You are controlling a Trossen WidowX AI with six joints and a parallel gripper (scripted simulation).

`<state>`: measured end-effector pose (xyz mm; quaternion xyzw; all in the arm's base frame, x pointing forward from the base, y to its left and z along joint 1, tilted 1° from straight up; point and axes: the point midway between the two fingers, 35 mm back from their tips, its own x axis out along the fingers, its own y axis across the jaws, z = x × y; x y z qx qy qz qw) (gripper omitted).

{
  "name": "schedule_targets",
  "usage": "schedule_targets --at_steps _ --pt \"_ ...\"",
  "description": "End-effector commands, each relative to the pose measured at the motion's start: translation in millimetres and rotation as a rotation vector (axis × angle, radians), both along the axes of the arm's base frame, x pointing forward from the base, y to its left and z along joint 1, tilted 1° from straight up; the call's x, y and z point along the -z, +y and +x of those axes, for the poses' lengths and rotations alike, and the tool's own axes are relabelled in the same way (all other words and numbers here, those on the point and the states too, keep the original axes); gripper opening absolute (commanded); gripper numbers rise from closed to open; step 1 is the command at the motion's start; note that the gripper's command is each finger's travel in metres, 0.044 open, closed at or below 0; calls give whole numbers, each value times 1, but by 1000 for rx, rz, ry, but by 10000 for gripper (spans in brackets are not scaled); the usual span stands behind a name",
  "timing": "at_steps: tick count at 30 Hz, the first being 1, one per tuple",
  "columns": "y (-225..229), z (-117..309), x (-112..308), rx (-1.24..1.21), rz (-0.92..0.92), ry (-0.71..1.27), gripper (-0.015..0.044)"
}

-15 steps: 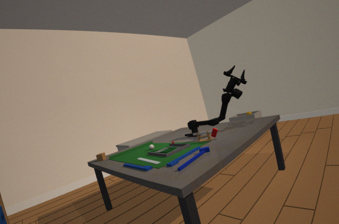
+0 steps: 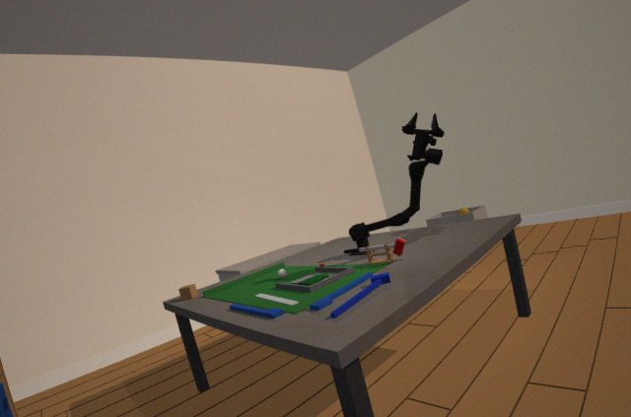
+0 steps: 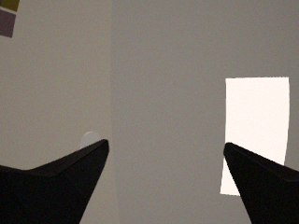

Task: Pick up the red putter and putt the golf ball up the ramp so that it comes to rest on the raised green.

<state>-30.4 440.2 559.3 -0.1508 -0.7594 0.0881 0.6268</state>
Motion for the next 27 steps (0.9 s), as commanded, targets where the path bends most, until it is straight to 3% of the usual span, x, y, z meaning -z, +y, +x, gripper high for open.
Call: schedule_targets --at_steps 1,15,20,27 --pt "-61 -23 -38 43 173 -1 440" --pt "-246 -39 -102 99 578 190 440" --pt "-300 -32 -101 14 695 250 440" --pt "-382 -4 -100 102 858 422 440"
